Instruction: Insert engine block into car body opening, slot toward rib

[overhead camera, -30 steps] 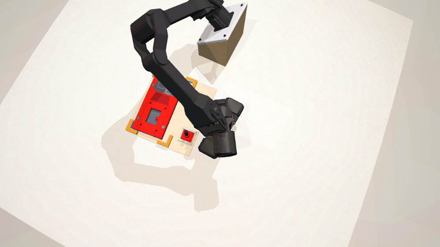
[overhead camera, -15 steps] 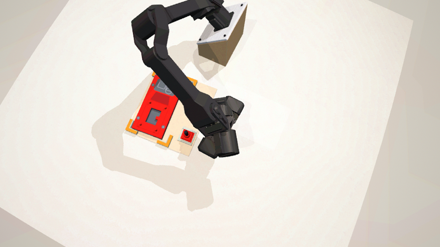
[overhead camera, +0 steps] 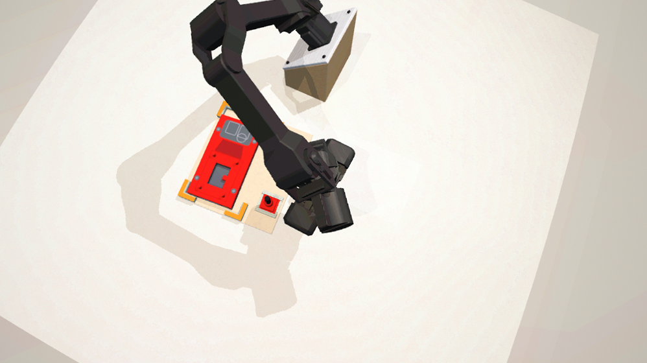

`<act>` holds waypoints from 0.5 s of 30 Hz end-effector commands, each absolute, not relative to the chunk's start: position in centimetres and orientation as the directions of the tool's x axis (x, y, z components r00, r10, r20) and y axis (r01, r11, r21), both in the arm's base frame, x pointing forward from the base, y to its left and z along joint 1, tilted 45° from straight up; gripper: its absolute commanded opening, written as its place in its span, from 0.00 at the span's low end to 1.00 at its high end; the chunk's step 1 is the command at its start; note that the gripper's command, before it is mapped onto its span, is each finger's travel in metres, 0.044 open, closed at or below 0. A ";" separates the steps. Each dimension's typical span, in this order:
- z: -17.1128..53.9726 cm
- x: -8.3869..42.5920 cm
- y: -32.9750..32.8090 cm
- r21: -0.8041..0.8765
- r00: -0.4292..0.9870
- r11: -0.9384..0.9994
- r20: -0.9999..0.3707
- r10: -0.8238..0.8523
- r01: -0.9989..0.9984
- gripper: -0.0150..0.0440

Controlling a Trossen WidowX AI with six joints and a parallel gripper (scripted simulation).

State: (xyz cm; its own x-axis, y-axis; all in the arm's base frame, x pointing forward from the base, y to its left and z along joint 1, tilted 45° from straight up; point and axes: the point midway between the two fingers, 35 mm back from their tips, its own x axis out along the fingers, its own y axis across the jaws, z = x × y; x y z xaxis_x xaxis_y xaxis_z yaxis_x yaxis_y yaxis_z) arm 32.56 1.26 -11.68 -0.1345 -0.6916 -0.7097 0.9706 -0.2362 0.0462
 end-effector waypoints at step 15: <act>-7.3 33.0 5.5 0.052 -0.129 -0.236 -0.712 -0.690 0.970 0.25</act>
State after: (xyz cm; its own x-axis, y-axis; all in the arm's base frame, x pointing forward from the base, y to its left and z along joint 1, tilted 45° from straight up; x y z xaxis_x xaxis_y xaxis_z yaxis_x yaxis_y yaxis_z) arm 32.88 4.55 -8.17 -0.1351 -0.6931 -0.7081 0.9705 -0.2367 0.0465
